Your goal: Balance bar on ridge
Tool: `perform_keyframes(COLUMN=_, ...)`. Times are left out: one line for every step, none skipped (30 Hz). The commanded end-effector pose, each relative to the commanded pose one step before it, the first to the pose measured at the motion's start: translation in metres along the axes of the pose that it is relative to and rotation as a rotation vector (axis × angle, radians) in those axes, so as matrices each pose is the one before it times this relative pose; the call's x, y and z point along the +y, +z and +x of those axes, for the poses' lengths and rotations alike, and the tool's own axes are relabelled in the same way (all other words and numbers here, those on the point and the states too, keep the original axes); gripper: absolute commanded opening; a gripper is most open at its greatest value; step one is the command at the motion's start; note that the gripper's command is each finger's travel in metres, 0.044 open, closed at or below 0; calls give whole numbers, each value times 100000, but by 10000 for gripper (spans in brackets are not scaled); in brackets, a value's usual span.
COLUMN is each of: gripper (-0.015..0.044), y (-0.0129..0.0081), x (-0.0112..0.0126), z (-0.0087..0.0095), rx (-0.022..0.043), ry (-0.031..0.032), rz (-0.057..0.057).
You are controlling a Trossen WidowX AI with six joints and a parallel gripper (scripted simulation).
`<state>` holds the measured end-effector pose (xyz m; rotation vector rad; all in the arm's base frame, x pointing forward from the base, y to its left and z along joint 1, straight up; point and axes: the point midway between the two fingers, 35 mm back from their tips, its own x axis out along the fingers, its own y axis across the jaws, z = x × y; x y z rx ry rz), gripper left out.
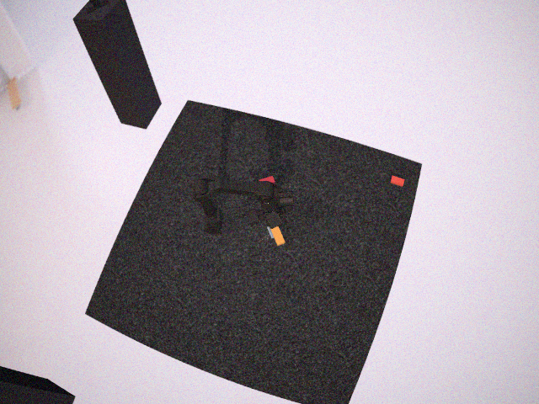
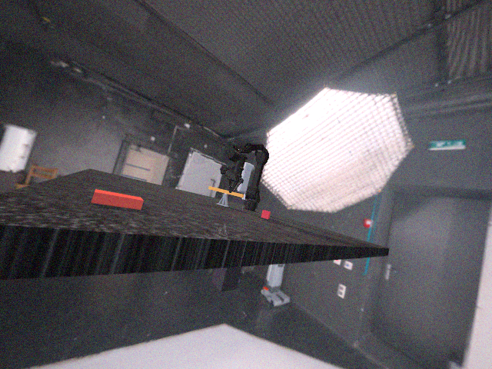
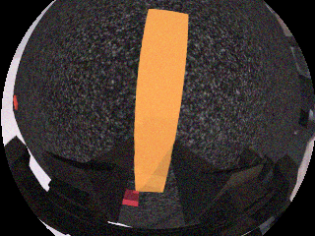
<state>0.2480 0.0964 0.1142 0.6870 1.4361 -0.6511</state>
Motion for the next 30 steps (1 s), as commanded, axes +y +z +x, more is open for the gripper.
perform_keyframes(gripper=0, y=-132, x=-125, z=14, rx=627, ry=-410, rz=63)
perform_keyframes(gripper=0, y=-3, x=1, z=10, rx=0, ry=0, rz=0)
perform_keyframes(gripper=0, y=0, x=0, z=0, rx=0, ry=0, rz=0)
perform_keyframes(gripper=0, y=0, x=0, z=0, rx=0, ry=0, rz=0)
perform_keyframes(gripper=0, y=0, x=0, z=0, rx=0, ry=0, rz=0)
perform_keyframes(gripper=0, y=0, x=0, z=0, rx=0, ry=0, rz=0)
perform_keyframes(gripper=0, y=0, x=0, z=0, rx=0, ry=0, rz=0)
perform_keyframes(gripper=0, y=0, x=0, z=0, rx=0, ry=0, rz=0)
perform_keyframes(gripper=0, y=0, x=0, z=0, rx=0, ry=0, rz=0)
perform_keyframes(gripper=0, y=0, x=0, z=0, rx=0, ry=0, rz=0)
perform_keyframes(gripper=0, y=-8, x=3, z=7, rx=1, ry=0, rz=0)
perform_keyframes(gripper=0, y=0, x=0, z=0, rx=0, ry=0, rz=0)
perform_keyframes(gripper=0, y=0, x=0, z=0, rx=0, ry=0, rz=0)
perform_keyframes(gripper=0, y=0, x=0, z=0, rx=0, ry=0, rz=0)
perform_keyframes(gripper=0, y=0, x=0, z=0, rx=0, ry=0, rz=0)
perform_keyframes(gripper=0, y=0, x=0, z=0, rx=0, ry=0, rz=0)
perform_keyframes(gripper=0, y=0, x=0, z=0, rx=0, ry=0, rz=0)
perform_keyframes(gripper=0, y=0, x=0, z=0, rx=0, ry=0, rz=0)
perform_keyframes(gripper=0, y=0, x=0, z=0, rx=0, ry=0, rz=0)
perform_keyframes(gripper=0, y=0, x=0, z=0, rx=0, ry=0, rz=0)
perform_keyframes(gripper=0, y=0, x=0, z=0, rx=0, ry=0, rz=0)
perform_keyframes(gripper=0, y=0, x=0, z=0, rx=0, ry=0, rz=0)
perform_keyframes(gripper=0, y=0, x=0, z=0, rx=0, ry=0, rz=0)
perform_keyframes(gripper=0, y=-7, x=7, z=-7, rx=1, ry=1, rz=0)
perform_keyframes(gripper=0, y=0, x=0, z=0, rx=0, ry=0, rz=0)
perform_keyframes(gripper=0, y=0, x=0, z=0, rx=0, ry=0, rz=0)
perform_keyframes(gripper=0, y=-1, x=0, z=-10, rx=0, ry=0, rz=0)
perform_keyframes(gripper=0, y=0, x=0, z=0, rx=0, ry=0, rz=0)
perform_keyframes(gripper=0, y=0, x=0, z=0, rx=0, ry=0, rz=0)
perform_keyframes(gripper=0, y=-1, x=1, z=-10, rx=0, ry=0, rz=0)
